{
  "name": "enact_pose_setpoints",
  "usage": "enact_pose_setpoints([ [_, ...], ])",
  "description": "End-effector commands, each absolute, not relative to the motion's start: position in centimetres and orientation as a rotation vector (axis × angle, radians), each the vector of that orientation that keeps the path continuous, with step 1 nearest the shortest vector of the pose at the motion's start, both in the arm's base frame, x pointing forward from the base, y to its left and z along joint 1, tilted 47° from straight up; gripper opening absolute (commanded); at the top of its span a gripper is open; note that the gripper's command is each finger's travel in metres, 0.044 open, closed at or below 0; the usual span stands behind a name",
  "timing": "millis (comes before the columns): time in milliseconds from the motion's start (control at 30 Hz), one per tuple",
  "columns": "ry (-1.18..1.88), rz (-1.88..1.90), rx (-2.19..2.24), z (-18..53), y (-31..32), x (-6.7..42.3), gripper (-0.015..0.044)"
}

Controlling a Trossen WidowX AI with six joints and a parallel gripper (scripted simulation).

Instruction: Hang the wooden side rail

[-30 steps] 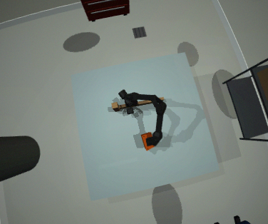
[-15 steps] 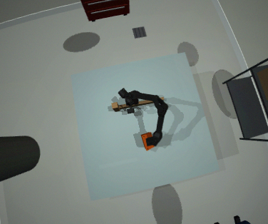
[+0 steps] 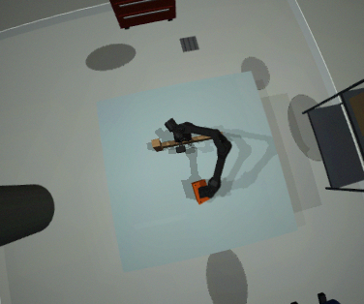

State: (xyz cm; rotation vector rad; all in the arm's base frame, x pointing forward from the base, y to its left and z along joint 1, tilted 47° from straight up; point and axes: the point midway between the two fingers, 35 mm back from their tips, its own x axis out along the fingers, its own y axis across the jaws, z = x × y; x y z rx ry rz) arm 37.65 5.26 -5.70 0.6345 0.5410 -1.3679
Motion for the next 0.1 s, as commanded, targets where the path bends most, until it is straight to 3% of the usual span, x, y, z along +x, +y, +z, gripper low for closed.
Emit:
enact_pose_setpoints([
  [0, 0.540, -1.368, 0.637, -5.67, 5.28, 37.67, 0.0440],
  [67, 0.540, -1.368, 0.637, -5.67, 5.28, 37.67, 0.0440],
])
